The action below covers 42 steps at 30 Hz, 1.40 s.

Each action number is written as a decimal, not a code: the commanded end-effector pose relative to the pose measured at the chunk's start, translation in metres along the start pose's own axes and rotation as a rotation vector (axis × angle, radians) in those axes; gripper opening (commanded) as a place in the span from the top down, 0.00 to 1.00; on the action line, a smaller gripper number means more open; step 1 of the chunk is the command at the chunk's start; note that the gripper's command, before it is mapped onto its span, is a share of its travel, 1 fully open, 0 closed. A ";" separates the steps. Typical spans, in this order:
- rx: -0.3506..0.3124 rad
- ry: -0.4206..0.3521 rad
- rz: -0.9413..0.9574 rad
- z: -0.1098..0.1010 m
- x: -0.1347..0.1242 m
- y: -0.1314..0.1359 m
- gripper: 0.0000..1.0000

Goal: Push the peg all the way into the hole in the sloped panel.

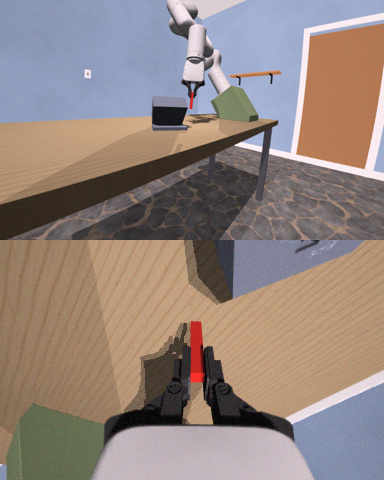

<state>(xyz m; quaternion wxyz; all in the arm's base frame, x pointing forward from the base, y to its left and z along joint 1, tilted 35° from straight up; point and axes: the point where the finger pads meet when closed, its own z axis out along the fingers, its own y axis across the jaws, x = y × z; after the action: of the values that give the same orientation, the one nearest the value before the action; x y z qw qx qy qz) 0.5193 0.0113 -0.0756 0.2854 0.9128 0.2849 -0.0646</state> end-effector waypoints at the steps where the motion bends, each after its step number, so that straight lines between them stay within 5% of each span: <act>1: -0.011 0.024 -0.019 -0.002 0.005 0.014 1.00; 16: -0.044 0.081 -0.071 -0.005 0.015 0.049 1.00; 42: -0.084 0.175 -0.190 -0.007 0.030 0.073 1.00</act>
<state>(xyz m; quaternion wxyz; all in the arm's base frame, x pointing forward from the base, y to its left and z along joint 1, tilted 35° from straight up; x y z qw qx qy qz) 0.5818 -0.0197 -0.0440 0.2901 0.8737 0.3903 -0.0034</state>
